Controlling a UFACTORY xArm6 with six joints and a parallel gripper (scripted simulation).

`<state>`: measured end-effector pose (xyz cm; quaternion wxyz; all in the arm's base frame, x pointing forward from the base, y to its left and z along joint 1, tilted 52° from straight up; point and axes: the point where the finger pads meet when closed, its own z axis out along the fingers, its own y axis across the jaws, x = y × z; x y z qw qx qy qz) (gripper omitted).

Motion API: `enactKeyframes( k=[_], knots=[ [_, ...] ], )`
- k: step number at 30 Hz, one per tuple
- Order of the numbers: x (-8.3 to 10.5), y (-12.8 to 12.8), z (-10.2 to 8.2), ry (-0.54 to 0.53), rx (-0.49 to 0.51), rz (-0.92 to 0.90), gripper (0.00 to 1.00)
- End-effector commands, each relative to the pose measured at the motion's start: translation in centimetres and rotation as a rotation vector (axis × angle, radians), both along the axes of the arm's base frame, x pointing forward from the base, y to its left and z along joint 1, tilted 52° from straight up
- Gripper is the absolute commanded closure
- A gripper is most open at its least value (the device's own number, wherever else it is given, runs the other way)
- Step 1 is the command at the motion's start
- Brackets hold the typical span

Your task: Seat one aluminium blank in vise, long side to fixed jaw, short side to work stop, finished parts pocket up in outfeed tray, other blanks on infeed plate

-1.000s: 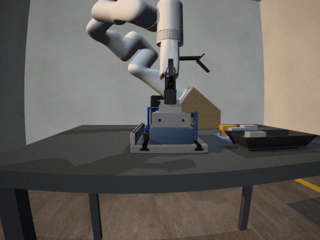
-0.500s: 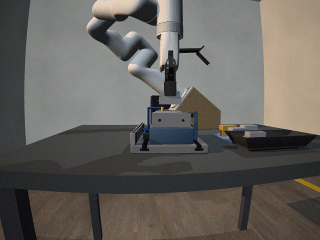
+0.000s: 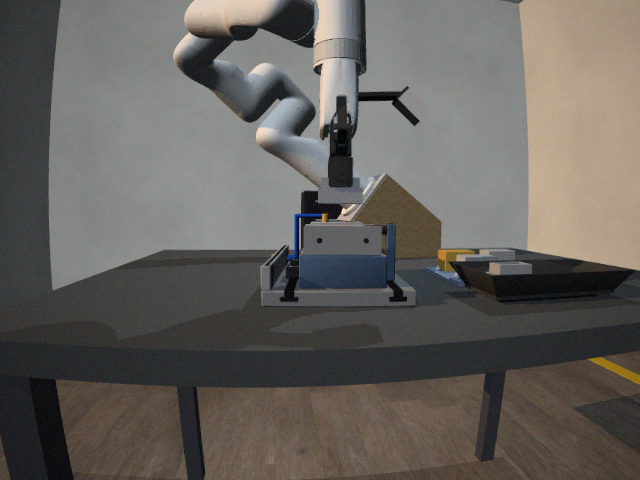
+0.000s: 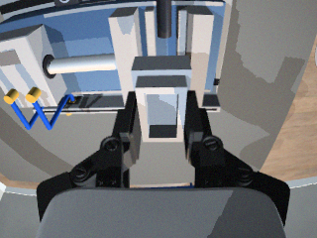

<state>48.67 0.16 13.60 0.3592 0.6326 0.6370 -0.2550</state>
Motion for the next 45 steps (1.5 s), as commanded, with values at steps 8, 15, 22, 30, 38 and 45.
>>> enactKeyframes(
  k=[8, 15, 22, 30, 38, 45],
  knots=[
    [1.8, 2.1, -1.3, 0.001, 0.001, 0.005, 1.0],
    [3.8, 4.9, -3.5, 0.006, 0.001, 0.01, 1.0],
    [5.7, 8.3, -6.7, 0.013, 0.001, 0.016, 1.0],
    [7.0, 11.9, -10.6, 0.022, -0.001, 0.022, 1.0],
    [7.4, 15.2, -14.9, 0.03, -0.002, 0.029, 1.0],
    [7.2, 17.2, -17.8, 0.037, -0.003, 0.034, 1.0]
  ],
)
